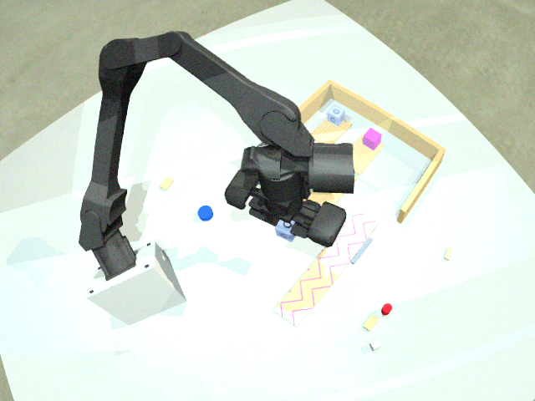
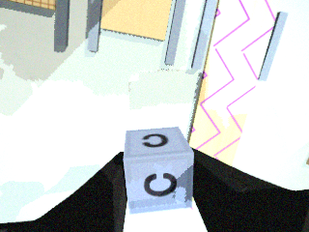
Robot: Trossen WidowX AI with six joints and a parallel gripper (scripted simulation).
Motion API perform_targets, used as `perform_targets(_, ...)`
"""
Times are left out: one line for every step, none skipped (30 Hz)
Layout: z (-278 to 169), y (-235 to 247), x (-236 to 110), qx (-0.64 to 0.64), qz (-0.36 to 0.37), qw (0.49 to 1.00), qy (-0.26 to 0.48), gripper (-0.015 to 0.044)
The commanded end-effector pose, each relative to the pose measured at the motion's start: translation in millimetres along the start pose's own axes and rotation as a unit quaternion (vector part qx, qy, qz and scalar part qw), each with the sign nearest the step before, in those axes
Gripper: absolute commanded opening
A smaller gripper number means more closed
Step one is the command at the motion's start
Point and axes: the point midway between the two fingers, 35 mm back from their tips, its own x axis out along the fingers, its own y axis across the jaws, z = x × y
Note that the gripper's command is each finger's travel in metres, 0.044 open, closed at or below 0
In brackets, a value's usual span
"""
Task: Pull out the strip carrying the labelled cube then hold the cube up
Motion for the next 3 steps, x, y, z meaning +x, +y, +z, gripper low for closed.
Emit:
perform_targets(0.0, -0.5, -0.6, -0.002, -0.001, 1.0, 0.002, 0.0)
perform_targets(0.0, -0.5, -0.6, -0.002, -0.001, 1.0, 0.002, 0.0)
perform_targets(0.0, -0.5, -0.6, -0.002, -0.001, 1.0, 0.002, 0.0)
